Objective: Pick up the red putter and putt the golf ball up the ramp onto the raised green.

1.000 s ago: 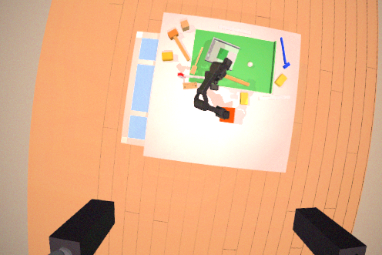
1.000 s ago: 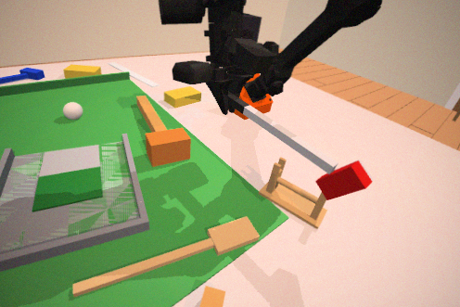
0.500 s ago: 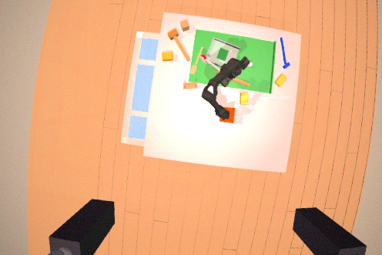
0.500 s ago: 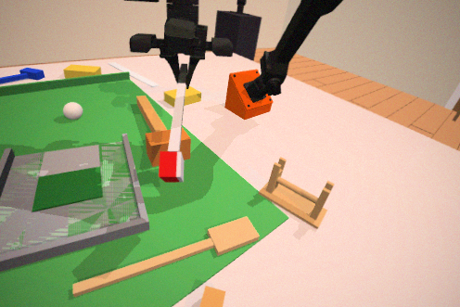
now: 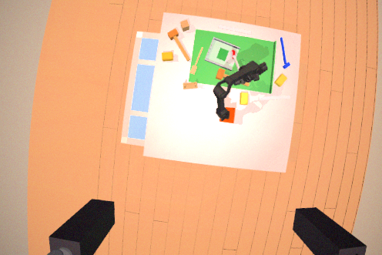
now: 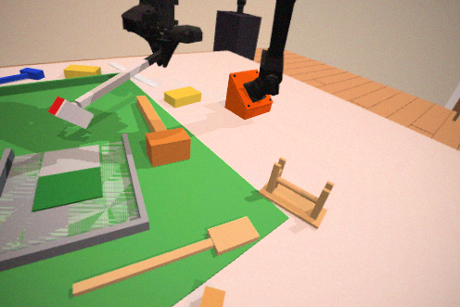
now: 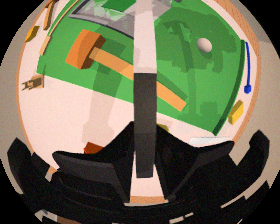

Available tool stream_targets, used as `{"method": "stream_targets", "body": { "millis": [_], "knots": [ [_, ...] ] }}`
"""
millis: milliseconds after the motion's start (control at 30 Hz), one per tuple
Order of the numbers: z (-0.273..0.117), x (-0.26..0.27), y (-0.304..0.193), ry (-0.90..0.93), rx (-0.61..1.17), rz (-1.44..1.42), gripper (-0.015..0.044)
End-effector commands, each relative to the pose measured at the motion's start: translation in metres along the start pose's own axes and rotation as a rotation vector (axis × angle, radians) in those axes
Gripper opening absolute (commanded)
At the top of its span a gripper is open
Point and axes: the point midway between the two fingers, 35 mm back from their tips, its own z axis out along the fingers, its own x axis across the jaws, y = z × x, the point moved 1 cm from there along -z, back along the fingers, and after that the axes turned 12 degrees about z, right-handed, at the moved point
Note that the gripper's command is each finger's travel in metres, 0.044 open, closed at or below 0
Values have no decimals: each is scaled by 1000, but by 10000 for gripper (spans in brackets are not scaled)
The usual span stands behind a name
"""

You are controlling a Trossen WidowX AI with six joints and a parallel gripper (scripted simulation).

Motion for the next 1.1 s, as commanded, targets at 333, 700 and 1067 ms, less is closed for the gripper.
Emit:
{"method": "stream_targets", "body": {
  "millis": [333,700,1067],
  "knots": [
    [-2,-93,-43,-29,-6,573,0],
    [11,-98,-45,-30,-6,601,0],
    [40,-98,-45,-29,-6,600,0]
  ]
}}
